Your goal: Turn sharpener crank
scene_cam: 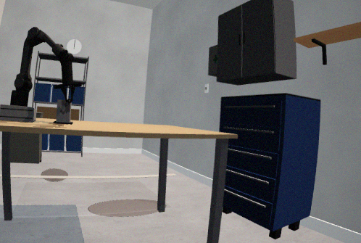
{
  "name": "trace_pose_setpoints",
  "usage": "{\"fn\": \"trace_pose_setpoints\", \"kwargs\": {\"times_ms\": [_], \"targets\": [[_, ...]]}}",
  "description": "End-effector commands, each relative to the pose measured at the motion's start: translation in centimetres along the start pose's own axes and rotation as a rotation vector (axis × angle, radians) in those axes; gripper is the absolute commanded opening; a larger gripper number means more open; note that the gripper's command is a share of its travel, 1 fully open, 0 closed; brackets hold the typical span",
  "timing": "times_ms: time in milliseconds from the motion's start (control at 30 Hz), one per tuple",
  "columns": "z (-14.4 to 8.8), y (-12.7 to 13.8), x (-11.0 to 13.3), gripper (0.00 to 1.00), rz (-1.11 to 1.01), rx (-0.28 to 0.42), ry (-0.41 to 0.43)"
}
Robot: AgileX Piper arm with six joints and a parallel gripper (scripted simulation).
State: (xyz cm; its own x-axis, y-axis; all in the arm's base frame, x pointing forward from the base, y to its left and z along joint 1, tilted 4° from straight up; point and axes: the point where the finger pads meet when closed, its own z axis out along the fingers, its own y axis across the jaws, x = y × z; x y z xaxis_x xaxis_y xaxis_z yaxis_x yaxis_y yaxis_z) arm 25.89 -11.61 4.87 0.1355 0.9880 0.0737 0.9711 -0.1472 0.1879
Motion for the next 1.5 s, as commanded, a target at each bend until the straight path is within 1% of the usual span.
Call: {"fn": "trace_pose_setpoints", "kwargs": {"times_ms": [0,733,1467], "targets": [[0.2,0.2,0.0,0.2,0.002,-0.002,0.0],[2.3,1.2,0.0,0.2,0.002,-0.001,0.001],[4.5,1.2,0.0,0.2,0.001,0.001,0.001]]}}
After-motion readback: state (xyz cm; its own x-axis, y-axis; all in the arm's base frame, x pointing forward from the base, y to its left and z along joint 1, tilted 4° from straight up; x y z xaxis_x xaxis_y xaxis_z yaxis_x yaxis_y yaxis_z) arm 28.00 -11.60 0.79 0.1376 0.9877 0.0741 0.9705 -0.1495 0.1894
